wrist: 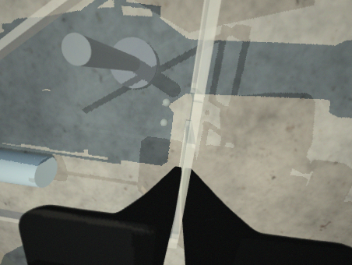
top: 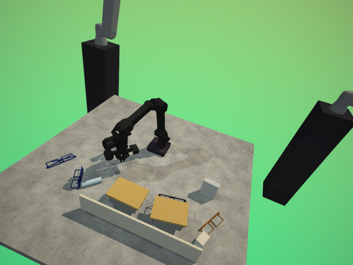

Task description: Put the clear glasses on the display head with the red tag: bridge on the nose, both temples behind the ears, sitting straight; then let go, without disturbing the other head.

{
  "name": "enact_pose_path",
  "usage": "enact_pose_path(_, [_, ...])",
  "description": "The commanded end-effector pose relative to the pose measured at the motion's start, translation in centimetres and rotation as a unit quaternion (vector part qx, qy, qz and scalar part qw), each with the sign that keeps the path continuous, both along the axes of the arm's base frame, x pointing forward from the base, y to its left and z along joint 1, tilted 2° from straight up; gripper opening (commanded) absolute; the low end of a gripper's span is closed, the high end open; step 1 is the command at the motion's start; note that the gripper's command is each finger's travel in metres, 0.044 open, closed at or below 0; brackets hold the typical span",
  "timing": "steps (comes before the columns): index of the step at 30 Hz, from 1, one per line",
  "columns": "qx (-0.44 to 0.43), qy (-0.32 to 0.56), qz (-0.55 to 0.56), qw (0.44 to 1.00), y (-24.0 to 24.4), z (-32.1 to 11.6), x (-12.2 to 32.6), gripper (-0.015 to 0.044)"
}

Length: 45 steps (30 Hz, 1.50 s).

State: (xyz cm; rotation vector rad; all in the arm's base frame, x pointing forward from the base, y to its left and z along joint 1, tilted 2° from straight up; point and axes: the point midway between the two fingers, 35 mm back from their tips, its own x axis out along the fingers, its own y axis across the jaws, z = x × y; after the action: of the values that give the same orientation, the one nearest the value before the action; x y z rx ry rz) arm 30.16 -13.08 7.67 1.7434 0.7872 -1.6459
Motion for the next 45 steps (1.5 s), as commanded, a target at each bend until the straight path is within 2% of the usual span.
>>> enact_pose_path(1, [0.001,-0.002,-0.002,1.0,0.1,-0.3,0.0,0.0])
enact_pose_path(45, [0.003,-0.002,-0.002,1.0,3.3,-0.2,0.5,0.0])
